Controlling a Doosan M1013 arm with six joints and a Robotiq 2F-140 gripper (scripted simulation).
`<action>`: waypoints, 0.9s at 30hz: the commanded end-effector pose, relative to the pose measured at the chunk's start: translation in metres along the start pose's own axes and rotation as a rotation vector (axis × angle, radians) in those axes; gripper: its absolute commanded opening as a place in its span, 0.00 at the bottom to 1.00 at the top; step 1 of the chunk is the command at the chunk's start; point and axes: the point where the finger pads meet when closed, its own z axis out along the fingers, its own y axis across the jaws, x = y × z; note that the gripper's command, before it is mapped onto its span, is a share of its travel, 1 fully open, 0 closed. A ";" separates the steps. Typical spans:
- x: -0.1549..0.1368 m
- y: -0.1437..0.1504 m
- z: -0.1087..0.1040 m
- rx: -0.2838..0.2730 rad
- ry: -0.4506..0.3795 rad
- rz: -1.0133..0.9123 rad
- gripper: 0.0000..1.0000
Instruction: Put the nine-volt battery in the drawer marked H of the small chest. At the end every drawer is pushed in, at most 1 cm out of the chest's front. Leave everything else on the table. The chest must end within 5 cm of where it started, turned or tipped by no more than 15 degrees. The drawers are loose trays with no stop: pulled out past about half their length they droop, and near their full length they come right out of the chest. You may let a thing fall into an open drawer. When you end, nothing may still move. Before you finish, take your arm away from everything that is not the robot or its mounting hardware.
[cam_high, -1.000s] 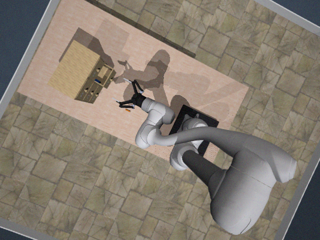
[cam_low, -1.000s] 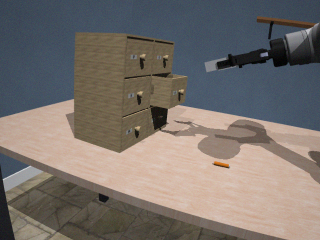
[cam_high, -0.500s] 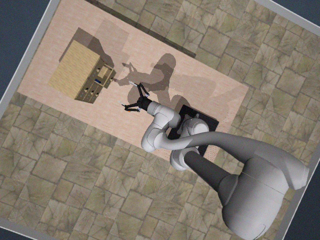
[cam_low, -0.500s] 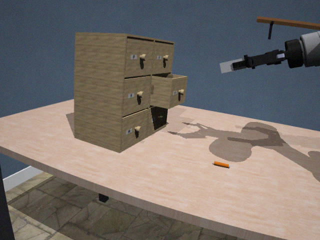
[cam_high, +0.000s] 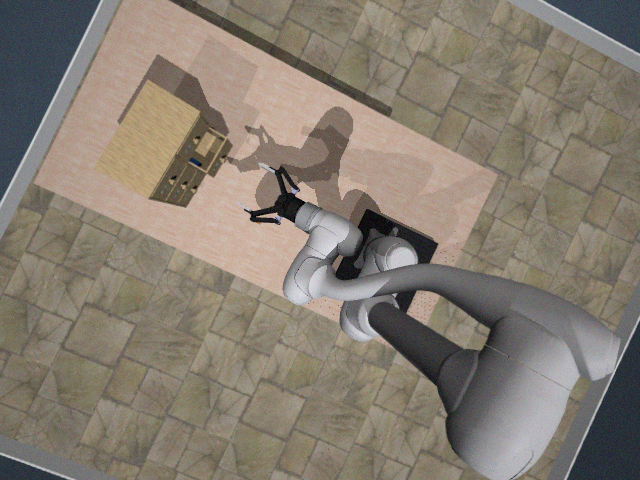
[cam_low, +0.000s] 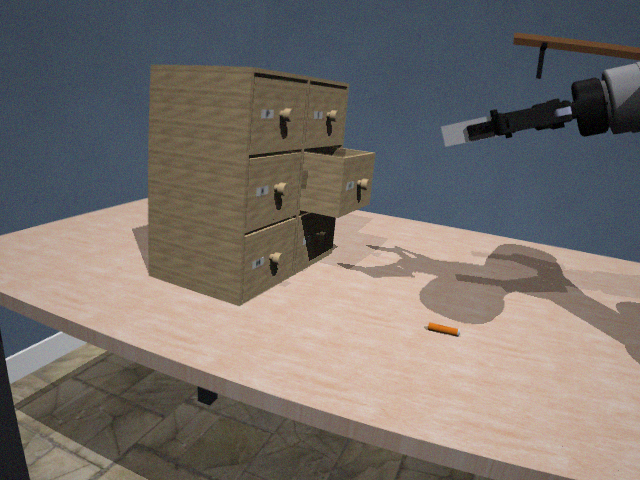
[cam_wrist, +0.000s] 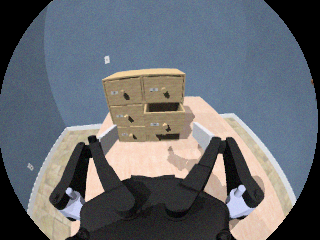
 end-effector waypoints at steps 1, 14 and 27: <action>0.000 0.000 0.000 0.000 -0.004 0.000 1.00; 0.001 0.000 -0.001 0.000 -0.047 0.000 1.00; 0.005 0.001 -0.002 -0.002 -0.156 0.000 1.00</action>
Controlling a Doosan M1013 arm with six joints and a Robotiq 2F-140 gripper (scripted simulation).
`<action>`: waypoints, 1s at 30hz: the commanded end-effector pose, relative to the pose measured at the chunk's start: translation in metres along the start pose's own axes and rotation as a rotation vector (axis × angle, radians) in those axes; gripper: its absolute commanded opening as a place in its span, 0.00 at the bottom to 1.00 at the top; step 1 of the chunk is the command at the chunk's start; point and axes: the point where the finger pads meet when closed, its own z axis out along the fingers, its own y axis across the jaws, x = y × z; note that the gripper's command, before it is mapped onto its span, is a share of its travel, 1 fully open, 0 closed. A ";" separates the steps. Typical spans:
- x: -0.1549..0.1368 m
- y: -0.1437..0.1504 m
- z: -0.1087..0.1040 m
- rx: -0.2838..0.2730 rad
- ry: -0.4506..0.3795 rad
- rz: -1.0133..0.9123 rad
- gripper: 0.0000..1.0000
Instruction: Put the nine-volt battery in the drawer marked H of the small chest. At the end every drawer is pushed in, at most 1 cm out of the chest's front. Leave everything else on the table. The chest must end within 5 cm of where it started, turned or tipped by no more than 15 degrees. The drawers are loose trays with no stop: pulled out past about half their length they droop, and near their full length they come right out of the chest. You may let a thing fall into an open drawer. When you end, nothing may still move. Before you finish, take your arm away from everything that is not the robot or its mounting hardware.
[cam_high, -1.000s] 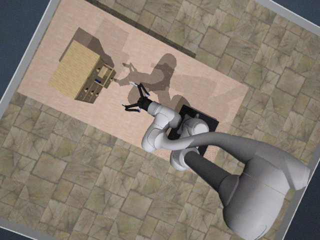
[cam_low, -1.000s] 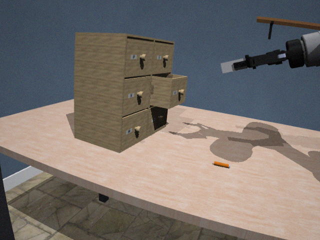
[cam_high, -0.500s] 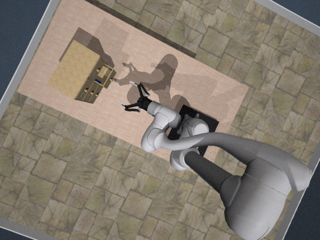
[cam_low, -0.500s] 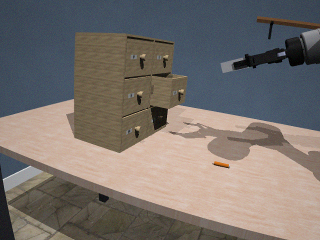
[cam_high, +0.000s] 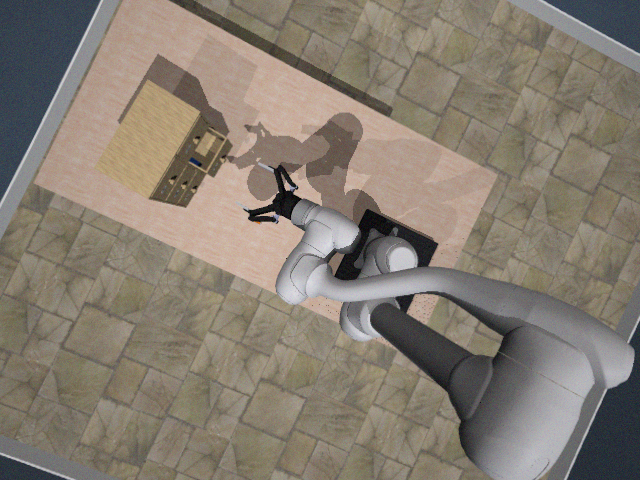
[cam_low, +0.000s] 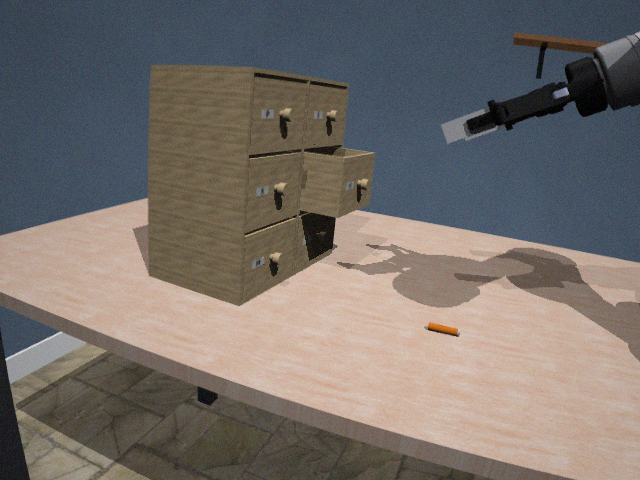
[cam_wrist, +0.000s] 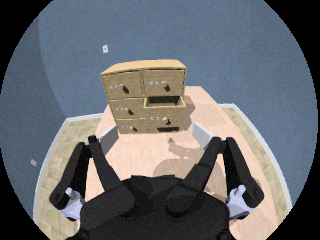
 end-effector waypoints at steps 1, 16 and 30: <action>0.001 0.001 0.000 -0.006 -0.038 0.000 1.00; 0.003 0.000 -0.001 -0.005 -0.112 0.000 1.00; 0.003 0.005 -0.002 -0.020 -0.136 -0.001 1.00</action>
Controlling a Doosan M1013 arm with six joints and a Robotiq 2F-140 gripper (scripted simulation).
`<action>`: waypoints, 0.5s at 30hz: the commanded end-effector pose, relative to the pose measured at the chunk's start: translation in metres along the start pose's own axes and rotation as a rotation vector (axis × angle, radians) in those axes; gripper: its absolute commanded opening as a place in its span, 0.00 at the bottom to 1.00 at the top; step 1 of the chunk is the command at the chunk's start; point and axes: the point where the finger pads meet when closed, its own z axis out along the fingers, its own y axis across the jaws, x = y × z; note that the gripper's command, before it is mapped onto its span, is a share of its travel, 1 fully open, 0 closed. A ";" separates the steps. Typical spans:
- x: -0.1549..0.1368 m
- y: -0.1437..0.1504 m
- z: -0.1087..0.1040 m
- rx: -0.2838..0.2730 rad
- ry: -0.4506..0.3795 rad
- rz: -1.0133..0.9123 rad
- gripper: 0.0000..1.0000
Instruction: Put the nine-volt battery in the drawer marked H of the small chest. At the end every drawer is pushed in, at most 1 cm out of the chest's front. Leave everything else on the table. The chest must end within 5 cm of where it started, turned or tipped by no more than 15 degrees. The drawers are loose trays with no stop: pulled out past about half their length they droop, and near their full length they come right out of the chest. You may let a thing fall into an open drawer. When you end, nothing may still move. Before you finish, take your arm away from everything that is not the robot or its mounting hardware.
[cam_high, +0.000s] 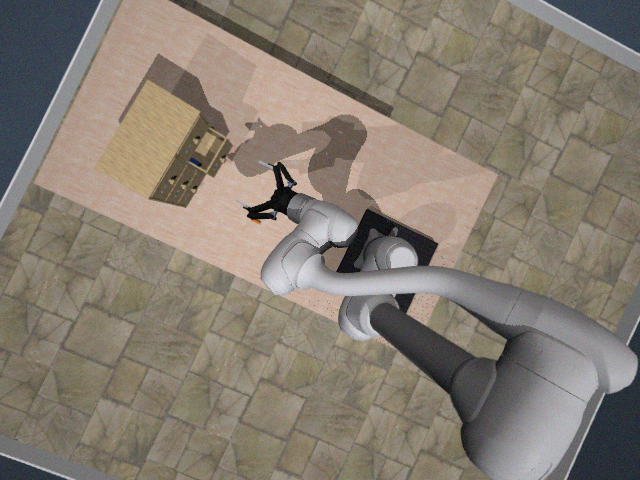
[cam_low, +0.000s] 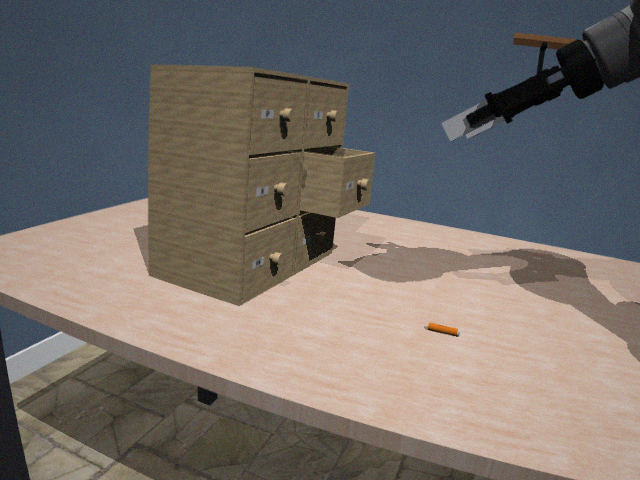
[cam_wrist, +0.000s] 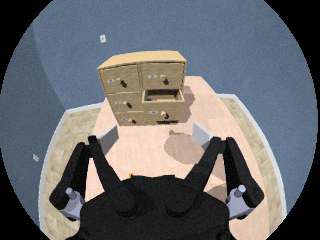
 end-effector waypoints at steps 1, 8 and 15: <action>0.000 0.000 0.000 -0.024 -0.012 0.000 1.00; 0.000 -0.001 0.000 -0.022 -0.024 0.000 1.00; 0.000 -0.003 -0.001 -0.014 -0.035 0.000 1.00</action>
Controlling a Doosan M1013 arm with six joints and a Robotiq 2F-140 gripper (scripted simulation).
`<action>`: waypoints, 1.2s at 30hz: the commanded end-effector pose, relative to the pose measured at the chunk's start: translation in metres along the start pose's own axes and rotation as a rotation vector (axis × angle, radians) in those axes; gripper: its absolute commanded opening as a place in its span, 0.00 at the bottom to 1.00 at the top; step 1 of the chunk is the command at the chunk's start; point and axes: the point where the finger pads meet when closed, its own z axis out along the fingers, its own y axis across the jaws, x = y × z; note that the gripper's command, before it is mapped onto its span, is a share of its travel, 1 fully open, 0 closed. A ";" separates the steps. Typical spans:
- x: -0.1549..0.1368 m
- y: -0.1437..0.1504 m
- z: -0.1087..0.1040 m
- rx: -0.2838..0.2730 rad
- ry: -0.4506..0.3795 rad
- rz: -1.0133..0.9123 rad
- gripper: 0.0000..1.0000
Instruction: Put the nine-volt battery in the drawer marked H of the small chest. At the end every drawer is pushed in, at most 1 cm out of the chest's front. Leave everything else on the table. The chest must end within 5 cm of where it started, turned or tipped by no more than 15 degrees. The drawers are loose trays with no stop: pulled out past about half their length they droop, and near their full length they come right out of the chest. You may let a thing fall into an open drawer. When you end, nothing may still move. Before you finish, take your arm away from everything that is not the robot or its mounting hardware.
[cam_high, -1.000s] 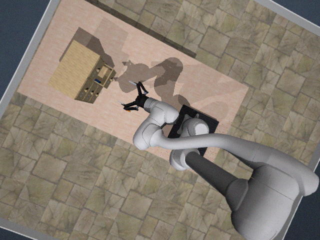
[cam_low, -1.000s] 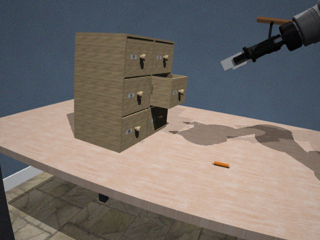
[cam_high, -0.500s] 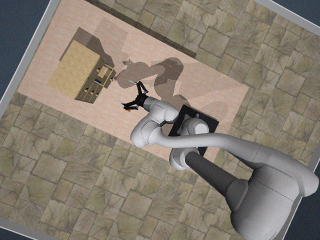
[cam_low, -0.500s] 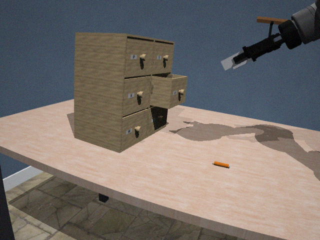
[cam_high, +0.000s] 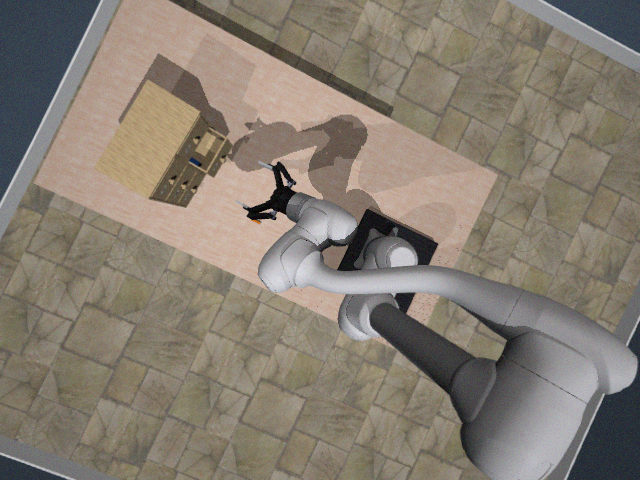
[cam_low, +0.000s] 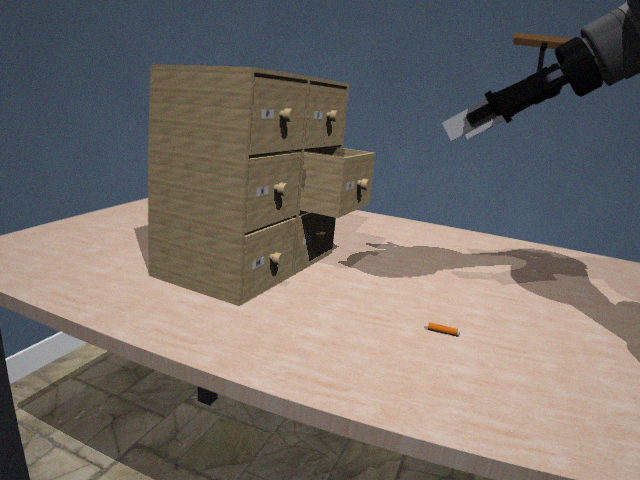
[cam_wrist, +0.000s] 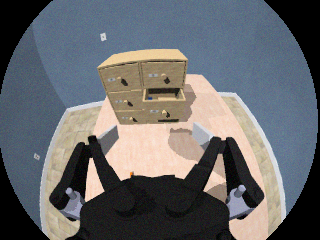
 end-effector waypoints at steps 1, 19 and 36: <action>0.001 -0.002 0.000 -0.021 -0.015 0.000 1.00; 0.004 -0.003 -0.002 -0.019 -0.093 0.001 1.00; 0.015 -0.004 -0.010 -0.016 -0.505 0.004 1.00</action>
